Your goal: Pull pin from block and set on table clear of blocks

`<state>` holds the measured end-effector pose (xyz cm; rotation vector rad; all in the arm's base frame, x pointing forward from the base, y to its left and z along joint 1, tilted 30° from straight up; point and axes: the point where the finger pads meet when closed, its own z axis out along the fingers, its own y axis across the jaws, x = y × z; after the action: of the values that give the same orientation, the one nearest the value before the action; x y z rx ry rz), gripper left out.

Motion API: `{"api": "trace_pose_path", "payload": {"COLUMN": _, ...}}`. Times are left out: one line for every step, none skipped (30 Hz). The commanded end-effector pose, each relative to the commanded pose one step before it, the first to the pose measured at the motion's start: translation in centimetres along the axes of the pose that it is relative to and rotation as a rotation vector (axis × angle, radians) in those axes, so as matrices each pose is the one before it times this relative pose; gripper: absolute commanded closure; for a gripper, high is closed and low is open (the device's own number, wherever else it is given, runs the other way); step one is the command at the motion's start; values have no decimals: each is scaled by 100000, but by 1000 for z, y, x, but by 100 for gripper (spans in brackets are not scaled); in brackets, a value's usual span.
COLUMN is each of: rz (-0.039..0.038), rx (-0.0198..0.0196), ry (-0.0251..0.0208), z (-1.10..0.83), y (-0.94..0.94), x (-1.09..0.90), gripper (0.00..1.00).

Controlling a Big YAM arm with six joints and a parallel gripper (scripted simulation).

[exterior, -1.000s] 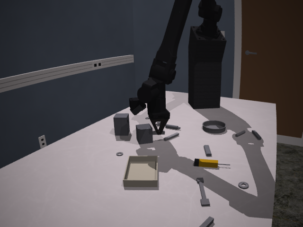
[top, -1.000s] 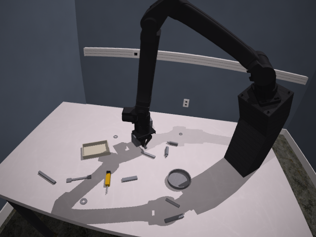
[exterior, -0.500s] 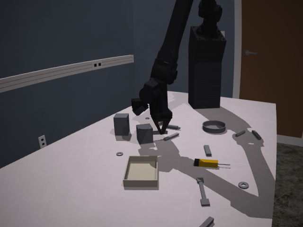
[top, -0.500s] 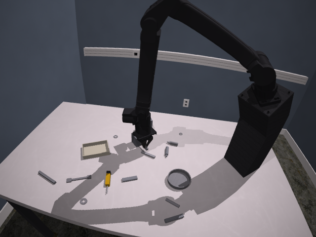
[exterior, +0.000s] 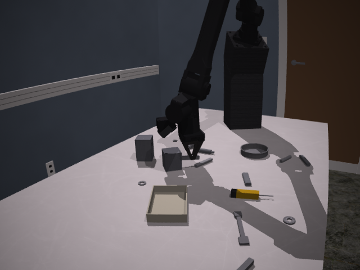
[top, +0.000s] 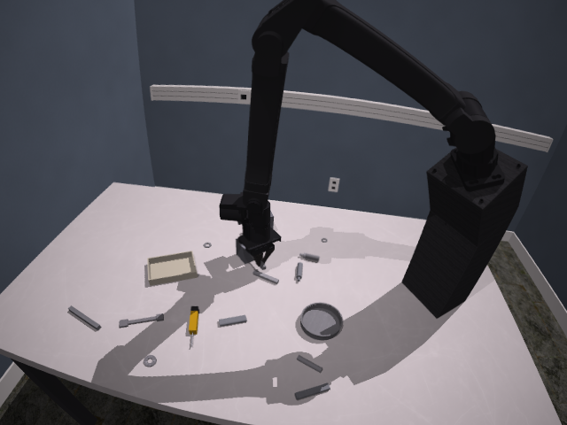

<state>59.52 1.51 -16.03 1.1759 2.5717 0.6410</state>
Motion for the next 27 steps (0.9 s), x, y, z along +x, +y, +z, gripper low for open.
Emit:
{"api": "trace_pose_path", "payload": {"rz": -1556, "rx": 885, "ry": 5190, "z": 1117, "y": -237, "x": 2809, "gripper": 100}}
{"api": "trace_pose_path", "payload": {"rz": 0, "rx": 0, "ry": 0, "z": 0, "y": 0, "x": 0, "gripper": 100}}
{"api": "trace_pose_path", "payload": {"rz": -38, "rx": -176, "ry": -39, "z": -4, "y": 1, "x": -29, "gripper": 100}}
{"api": "trace_pose_path", "payload": {"rz": -27, "rx": -125, "ry": -28, "z": -3, "y": 0, "x": -21, "gripper": 100}}
{"api": "trace_pose_path", "payload": {"rz": -13, "rx": -61, "ry": -14, "z": -1, "y": 0, "x": -10, "gripper": 100}}
{"api": "trace_pose_path", "payload": {"rz": -2, "rx": -11, "ry": -2, "z": 0, "y": 0, "x": -2, "gripper": 100}}
{"api": "trace_pose_path", "payload": {"rz": 0, "rx": 0, "ry": 0, "z": 0, "y": 0, "x": 0, "gripper": 100}}
{"api": "trace_pose_path", "payload": {"rz": 0, "rx": 0, "ry": 0, "z": 0, "y": 0, "x": 0, "gripper": 100}}
{"api": "trace_pose_path", "payload": {"rz": 0, "rx": 0, "ry": 0, "z": 0, "y": 0, "x": 0, "gripper": 100}}
{"api": "trace_pose_path", "payload": {"rz": -4, "rx": -8, "ry": 9, "z": -1, "y": -1, "x": 0, "gripper": 100}}
{"api": "trace_pose_path", "payload": {"rz": -22, "rx": -42, "ry": 50, "z": -8, "y": -3, "x": 0, "gripper": 100}}
{"api": "trace_pose_path", "payload": {"rz": -45, "rx": -87, "ry": 102, "z": -16, "y": -6, "x": 0, "gripper": 100}}
{"api": "trace_pose_path", "payload": {"rz": -63, "rx": -122, "ry": 143, "z": -23, "y": -9, "x": 0, "gripper": 100}}
{"api": "trace_pose_path", "payload": {"rz": -70, "rx": -136, "ry": 157, "z": -25, "y": -10, "x": 0, "gripper": 100}}
{"api": "trace_pose_path", "payload": {"rz": -63, "rx": -123, "ry": 142, "z": -23, "y": -9, "x": 0, "gripper": 100}}
{"api": "trace_pose_path", "payload": {"rz": -45, "rx": -88, "ry": 101, "z": -16, "y": -6, "x": 0, "gripper": 100}}
{"api": "trace_pose_path", "payload": {"rz": -22, "rx": -43, "ry": 49, "z": -8, "y": -3, "x": 0, "gripper": 100}}
{"api": "trace_pose_path", "payload": {"rz": 0, "rx": 0, "ry": 0, "z": 0, "y": 0, "x": 0, "gripper": 100}}
{"api": "trace_pose_path", "payload": {"rz": 0, "rx": 0, "ry": 0, "z": 0, "y": 0, "x": 0, "gripper": 100}}
{"api": "trace_pose_path", "payload": {"rz": -4, "rx": -8, "ry": 9, "z": -1, "y": -1, "x": 0, "gripper": 100}}
{"api": "trace_pose_path", "payload": {"rz": 0, "rx": 0, "ry": 0, "z": 0, "y": 0, "x": 0, "gripper": 100}}
{"api": "trace_pose_path", "payload": {"rz": 0, "rx": 0, "ry": 0, "z": 0, "y": 0, "x": 0, "gripper": 100}}
{"api": "trace_pose_path", "payload": {"rz": 0, "rx": 0, "ry": 0, "z": 0, "y": 0, "x": 0, "gripper": 100}}
{"api": "trace_pose_path", "payload": {"rz": -5, "rx": -2, "ry": 3, "z": -1, "y": -1, "x": -1, "gripper": 100}}
{"api": "trace_pose_path", "payload": {"rz": -29, "rx": -12, "ry": 18, "z": -7, "y": -6, "x": -4, "gripper": 100}}
{"api": "trace_pose_path", "payload": {"rz": -60, "rx": -24, "ry": 36, "z": -15, "y": -12, "x": -8, "gripper": 100}}
{"api": "trace_pose_path", "payload": {"rz": -84, "rx": -34, "ry": 51, "z": -20, "y": -17, "x": -11, "gripper": 100}}
